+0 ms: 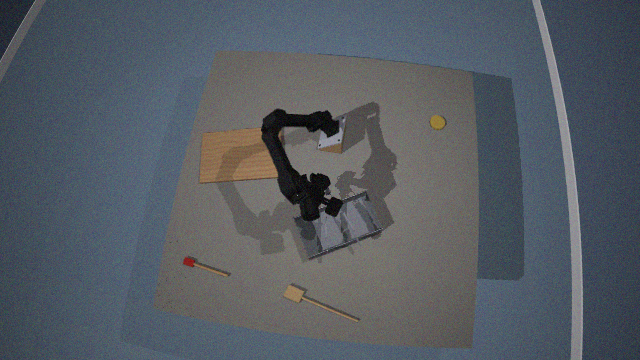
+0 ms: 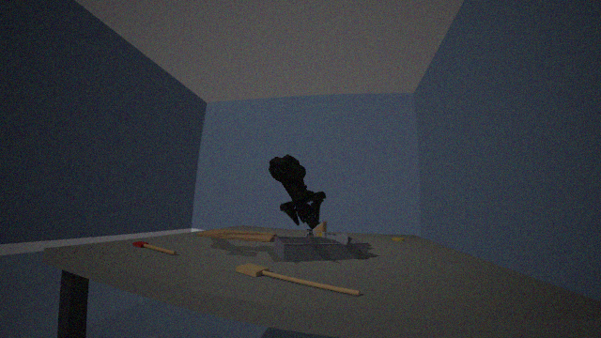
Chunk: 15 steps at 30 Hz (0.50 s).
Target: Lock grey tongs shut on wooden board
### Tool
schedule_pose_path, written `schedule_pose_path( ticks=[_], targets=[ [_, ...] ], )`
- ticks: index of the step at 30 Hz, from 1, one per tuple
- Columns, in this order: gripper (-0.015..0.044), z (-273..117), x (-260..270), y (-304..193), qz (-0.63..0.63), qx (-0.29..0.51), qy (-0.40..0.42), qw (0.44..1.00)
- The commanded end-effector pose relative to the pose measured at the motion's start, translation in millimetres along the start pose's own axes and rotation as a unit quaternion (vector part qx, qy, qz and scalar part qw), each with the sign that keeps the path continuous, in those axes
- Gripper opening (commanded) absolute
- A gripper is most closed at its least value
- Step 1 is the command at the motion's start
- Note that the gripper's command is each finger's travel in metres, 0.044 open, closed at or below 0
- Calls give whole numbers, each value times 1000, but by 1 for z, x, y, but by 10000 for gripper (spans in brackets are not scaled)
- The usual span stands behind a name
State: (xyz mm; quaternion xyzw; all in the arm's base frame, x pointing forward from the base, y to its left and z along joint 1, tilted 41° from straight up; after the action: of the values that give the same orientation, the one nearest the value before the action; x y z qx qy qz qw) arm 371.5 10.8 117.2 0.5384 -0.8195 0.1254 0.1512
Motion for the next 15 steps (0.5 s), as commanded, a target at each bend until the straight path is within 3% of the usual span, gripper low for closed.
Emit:
schedule_pose_path(
  ticks=[1, 15],
  targets=[
    [440, 3, -69, 22, -358, -7, 156, 921],
    [440, 1, -66, 15, -364, -9, 158, 918]
  ],
)
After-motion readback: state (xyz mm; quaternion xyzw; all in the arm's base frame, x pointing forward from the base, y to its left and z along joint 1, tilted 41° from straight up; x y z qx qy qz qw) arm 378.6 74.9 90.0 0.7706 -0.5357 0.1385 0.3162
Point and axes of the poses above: the point midway between the two fingers, 35 mm back from their tips, its own z axis out along the fingers, its own x axis across the jaws, y = z × x, the point moved 7 cm from there along -z, back along the fingers, and after that the axes turned 9 degrees about -z, right-handed, at the moved point
